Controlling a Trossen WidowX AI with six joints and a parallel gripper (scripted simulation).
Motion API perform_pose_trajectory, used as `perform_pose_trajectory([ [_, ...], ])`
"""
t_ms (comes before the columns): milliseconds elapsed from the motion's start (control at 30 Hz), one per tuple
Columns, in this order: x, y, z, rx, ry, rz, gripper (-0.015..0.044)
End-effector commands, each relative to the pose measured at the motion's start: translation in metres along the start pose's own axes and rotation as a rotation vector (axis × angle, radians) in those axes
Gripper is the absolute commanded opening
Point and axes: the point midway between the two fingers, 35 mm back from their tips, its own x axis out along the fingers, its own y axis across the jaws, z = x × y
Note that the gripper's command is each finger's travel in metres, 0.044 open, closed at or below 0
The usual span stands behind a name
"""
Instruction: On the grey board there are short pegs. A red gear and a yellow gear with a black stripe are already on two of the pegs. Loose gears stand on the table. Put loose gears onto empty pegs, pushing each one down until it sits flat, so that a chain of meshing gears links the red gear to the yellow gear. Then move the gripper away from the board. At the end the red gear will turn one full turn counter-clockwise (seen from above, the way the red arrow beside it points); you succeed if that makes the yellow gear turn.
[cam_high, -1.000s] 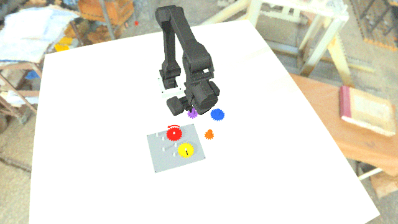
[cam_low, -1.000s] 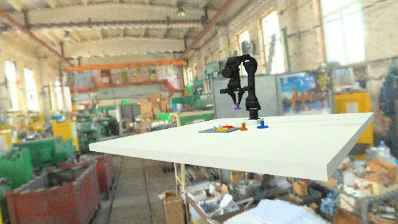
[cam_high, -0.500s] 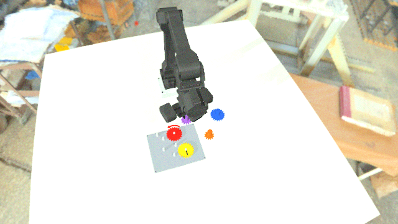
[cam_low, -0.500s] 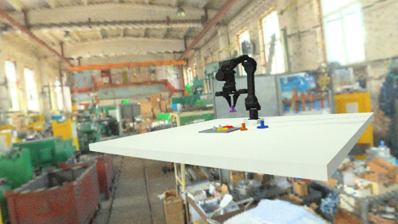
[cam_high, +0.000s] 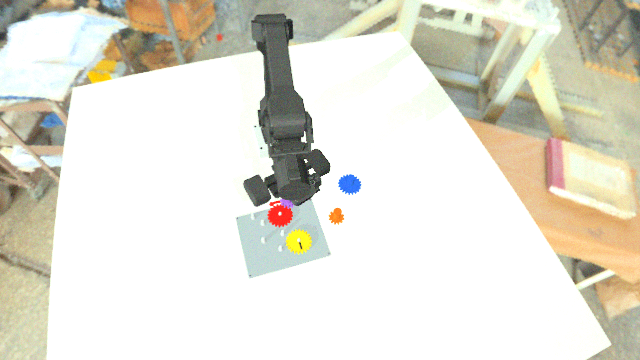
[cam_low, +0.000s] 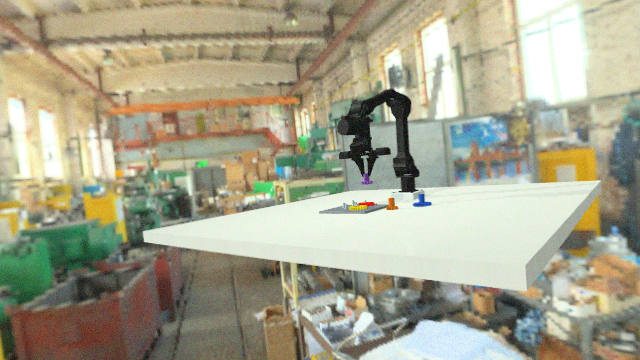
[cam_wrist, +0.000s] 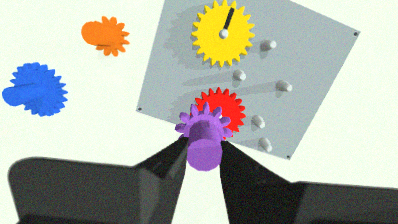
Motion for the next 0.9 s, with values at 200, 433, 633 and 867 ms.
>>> perform_pose_trajectory([
  [200,0.011,-0.019,-0.003,-0.004,0.005,0.006,0.0],
  [433,0.018,-0.034,-0.006,-0.007,0.004,0.005,0.0],
  [633,0.023,-0.046,-0.009,-0.009,0.003,0.004,0.0],
  [867,0.029,-0.061,-0.014,-0.011,0.003,0.003,0.0],
])
